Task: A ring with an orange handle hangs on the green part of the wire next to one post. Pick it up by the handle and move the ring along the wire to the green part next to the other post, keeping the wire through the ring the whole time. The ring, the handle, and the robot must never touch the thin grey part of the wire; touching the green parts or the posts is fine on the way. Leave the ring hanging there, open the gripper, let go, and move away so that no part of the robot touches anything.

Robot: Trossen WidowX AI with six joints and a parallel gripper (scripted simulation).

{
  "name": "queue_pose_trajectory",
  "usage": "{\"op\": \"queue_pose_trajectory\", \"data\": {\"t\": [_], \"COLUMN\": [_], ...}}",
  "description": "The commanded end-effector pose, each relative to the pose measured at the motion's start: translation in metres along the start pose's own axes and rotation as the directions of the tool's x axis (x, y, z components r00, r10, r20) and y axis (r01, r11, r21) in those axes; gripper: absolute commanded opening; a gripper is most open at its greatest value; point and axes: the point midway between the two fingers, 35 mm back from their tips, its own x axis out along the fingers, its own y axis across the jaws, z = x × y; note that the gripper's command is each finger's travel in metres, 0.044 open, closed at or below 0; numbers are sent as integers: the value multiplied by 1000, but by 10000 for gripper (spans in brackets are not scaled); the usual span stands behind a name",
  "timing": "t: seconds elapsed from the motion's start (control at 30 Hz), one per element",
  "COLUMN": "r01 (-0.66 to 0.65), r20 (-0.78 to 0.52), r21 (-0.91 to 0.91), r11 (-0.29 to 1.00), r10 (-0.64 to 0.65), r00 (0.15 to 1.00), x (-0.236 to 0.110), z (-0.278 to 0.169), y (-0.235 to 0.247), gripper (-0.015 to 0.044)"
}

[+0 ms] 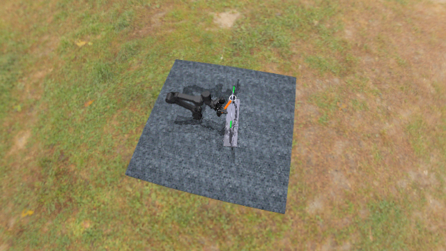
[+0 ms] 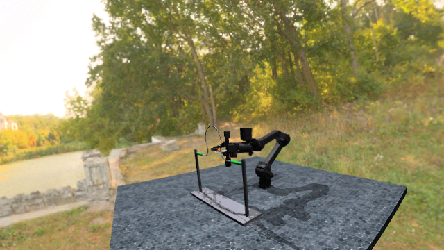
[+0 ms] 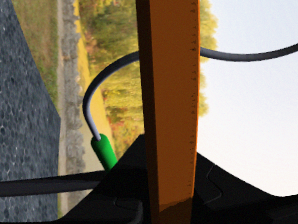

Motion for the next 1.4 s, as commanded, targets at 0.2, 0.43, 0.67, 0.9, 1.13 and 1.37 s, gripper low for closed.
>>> {"op": "queue_pose_trajectory", "data": {"t": [0.2,0.43,0.67,0.9,1.13,1.37], "r01": [-119,-204,-281,-344,-397,-433], "r20": [-13,-3,20,119,166,213], "r21": [195,337,471,597,700,779], "r11": [974,919,836,725,594,455], "r10": [124,218,308,344,405,456], "r00": [992,976,951,931,899,864], "x": [-6,-13,-22,-24,-36,-50], "z": [2,9,20,36,53,72], "y": [35,59,82,106,124,136], "gripper": [-150,-150,-150,-150,-150,-150]}}
